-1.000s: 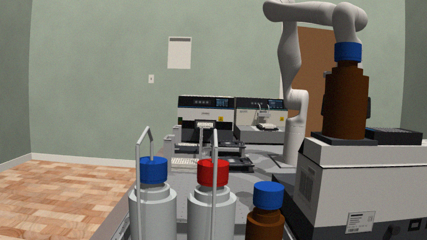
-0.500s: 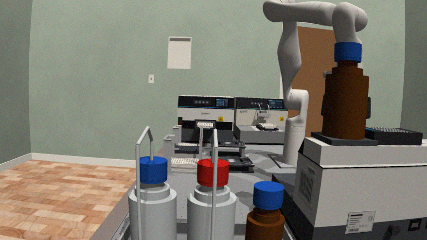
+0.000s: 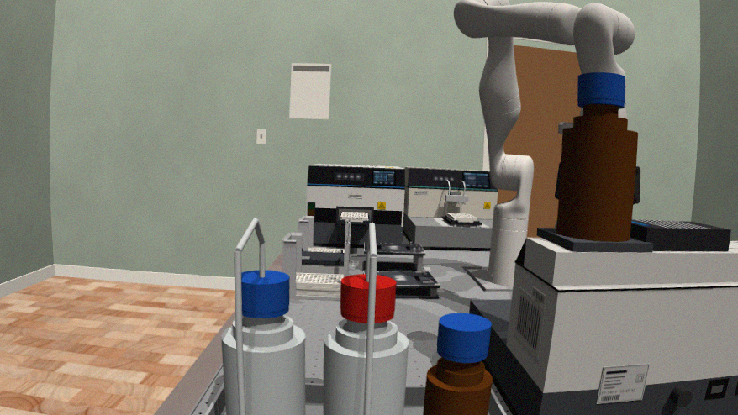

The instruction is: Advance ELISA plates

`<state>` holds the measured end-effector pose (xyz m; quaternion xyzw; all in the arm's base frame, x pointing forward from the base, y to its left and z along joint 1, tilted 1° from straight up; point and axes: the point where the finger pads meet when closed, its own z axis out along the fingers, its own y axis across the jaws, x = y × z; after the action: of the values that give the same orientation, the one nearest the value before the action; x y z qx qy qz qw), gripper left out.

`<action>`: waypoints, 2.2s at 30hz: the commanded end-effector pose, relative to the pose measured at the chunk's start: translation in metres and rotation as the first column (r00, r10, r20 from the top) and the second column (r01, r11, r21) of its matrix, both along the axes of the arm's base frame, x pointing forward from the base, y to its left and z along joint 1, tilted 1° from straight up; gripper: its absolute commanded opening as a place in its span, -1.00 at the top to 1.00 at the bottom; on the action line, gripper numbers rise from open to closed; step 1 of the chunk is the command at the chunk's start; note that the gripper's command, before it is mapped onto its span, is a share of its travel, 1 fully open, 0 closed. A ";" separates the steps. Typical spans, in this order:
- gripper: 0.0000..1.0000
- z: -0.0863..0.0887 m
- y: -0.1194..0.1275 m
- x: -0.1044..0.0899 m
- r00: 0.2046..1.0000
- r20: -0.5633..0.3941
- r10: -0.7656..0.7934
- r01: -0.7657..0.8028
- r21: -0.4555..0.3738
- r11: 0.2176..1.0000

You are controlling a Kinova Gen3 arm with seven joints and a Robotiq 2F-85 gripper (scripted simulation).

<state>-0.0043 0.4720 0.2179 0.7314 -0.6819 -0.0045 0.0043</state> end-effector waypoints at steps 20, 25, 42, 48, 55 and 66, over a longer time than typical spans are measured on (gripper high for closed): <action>-0.88 0.002 -0.060 0.002 0.991 -0.007 0.132 -0.132 0.006 0.991; -0.88 0.002 -0.076 0.003 0.982 -0.007 0.190 -0.190 0.007 0.982; -0.88 0.002 -0.126 0.007 0.959 -0.005 0.282 -0.282 0.008 0.959; -0.88 0.001 -0.145 0.010 0.940 -0.005 0.340 -0.340 0.009 0.940; -0.88 0.001 -0.162 0.012 0.941 -0.004 0.340 -0.340 0.008 0.941; -0.88 0.001 -0.177 0.039 0.899 -0.002 0.437 -0.437 0.010 0.899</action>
<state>0.0213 0.3007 0.2191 0.8638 -0.5037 -0.0050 0.0038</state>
